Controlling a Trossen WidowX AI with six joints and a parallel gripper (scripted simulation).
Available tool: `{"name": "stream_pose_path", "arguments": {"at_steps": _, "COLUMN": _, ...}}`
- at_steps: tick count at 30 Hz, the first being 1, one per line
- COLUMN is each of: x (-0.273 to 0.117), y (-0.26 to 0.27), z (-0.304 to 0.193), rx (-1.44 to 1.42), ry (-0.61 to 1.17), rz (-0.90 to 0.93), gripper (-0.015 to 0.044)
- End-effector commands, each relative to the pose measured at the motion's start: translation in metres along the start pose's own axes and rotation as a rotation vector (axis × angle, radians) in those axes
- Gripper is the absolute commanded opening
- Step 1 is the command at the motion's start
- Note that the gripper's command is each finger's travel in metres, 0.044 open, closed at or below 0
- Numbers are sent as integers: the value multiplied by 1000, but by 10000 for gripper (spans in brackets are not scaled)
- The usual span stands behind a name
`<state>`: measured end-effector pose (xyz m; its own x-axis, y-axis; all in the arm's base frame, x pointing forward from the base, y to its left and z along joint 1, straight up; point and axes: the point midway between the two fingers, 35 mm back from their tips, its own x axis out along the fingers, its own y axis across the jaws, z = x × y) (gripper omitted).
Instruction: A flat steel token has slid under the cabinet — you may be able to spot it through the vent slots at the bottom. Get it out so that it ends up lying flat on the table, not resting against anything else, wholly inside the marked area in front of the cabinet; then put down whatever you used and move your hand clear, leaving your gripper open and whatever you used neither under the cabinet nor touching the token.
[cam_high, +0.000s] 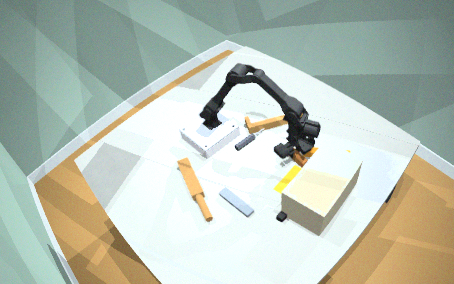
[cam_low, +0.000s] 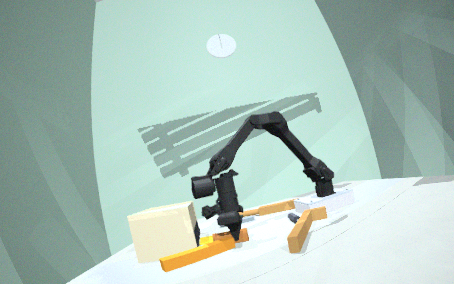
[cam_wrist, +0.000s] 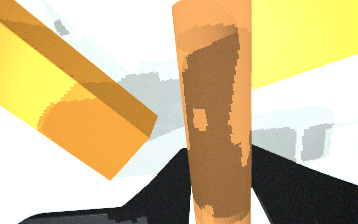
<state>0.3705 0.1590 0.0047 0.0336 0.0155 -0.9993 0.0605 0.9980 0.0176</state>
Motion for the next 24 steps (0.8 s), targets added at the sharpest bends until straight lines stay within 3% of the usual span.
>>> {"name": "stream_pose_path", "arguments": {"at_steps": 1, "x": 0, "y": 0, "z": 4, "rx": -1, "ry": -1, "rz": 2, "gripper": 0}}
{"name": "stream_pose_path", "arguments": {"at_steps": 24, "x": 1, "y": -12, "z": 20, "rx": -2, "ry": -3, "rz": 1, "gripper": 0}}
